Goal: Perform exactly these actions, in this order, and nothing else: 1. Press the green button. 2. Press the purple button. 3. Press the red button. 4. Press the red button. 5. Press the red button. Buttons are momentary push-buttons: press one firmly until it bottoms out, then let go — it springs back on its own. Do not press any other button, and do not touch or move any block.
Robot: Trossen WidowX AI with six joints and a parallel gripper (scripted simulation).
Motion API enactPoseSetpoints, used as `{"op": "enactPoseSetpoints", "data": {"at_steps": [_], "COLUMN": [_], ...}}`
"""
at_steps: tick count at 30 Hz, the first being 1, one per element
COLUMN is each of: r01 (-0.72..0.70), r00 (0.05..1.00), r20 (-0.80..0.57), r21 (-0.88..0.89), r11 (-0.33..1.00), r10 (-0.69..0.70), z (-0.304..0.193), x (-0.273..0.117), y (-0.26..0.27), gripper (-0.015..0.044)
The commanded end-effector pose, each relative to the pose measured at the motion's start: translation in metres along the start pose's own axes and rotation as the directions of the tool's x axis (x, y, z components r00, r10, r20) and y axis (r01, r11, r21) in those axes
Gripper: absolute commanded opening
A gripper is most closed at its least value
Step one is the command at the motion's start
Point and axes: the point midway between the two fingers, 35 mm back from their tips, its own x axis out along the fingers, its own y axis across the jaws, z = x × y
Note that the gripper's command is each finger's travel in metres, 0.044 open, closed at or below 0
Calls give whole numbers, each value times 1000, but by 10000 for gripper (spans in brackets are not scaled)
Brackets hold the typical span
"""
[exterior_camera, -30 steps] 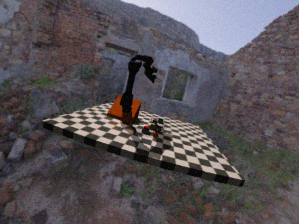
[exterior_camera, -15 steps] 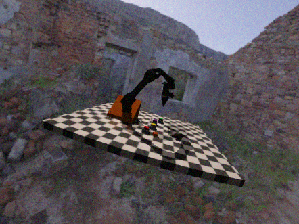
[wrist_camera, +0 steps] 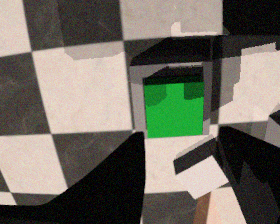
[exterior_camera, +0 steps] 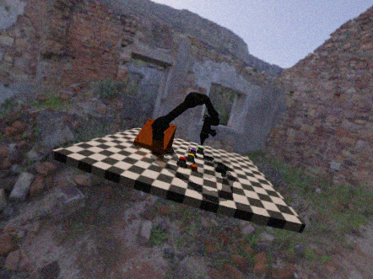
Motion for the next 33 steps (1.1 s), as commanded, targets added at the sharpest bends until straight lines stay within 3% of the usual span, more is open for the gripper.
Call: {"op": "enactPoseSetpoints", "data": {"at_steps": [1, 3, 33], "r01": [1, 1, 2], "r00": [1000, 1000, 1000], "r20": [8, 8, 9], "r21": [-5, -5, -5], "r11": [1000, 1000, 1000], "r10": [-1, -1, -2], "z": [0, 0, 1], "x": [3, 3, 35], "y": [0, 0, 0], "gripper": [59, 20, 20]}}
